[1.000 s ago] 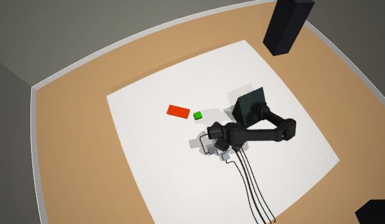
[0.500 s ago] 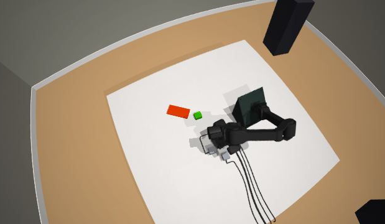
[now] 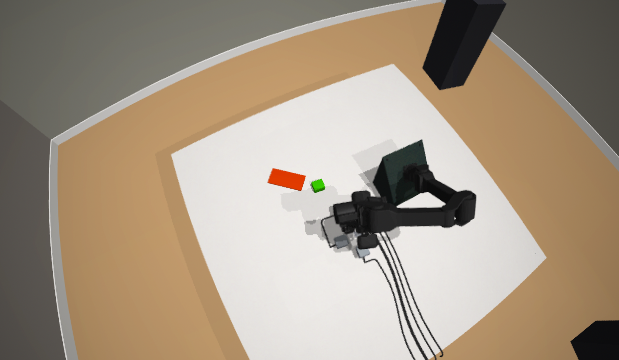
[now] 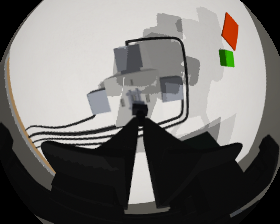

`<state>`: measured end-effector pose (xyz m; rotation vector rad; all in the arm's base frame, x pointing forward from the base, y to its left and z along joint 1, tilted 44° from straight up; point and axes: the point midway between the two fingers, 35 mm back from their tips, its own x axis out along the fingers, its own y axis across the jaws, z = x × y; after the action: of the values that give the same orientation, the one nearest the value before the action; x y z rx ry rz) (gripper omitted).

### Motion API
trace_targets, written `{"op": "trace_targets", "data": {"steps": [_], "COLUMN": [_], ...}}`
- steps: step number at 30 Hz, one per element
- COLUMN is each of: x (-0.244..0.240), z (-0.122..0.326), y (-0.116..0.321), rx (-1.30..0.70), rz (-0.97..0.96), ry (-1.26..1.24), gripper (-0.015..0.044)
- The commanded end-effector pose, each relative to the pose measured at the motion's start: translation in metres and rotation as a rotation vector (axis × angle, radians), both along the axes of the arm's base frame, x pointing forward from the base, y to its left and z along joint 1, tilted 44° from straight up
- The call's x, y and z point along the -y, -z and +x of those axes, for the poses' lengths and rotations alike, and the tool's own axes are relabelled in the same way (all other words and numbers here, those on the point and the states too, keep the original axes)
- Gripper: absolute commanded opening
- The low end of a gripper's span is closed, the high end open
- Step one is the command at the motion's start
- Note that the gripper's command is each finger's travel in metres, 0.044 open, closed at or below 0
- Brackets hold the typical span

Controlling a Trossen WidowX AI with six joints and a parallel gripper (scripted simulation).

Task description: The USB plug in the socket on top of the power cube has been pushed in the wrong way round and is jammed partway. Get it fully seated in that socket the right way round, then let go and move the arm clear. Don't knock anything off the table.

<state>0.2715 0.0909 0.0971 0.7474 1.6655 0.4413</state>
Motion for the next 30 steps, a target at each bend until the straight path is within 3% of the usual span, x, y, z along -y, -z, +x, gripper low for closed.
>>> {"op": "trace_targets", "data": {"steps": [1, 30], "x": [0.0, 0.0], "z": [0.0001, 0.0001], "y": [0.0002, 0.0002], "rx": [-0.058, -0.577], "rz": [-0.009, -0.081], "ry": [0.062, 0.612], "gripper": [0.0, 0.0]}}
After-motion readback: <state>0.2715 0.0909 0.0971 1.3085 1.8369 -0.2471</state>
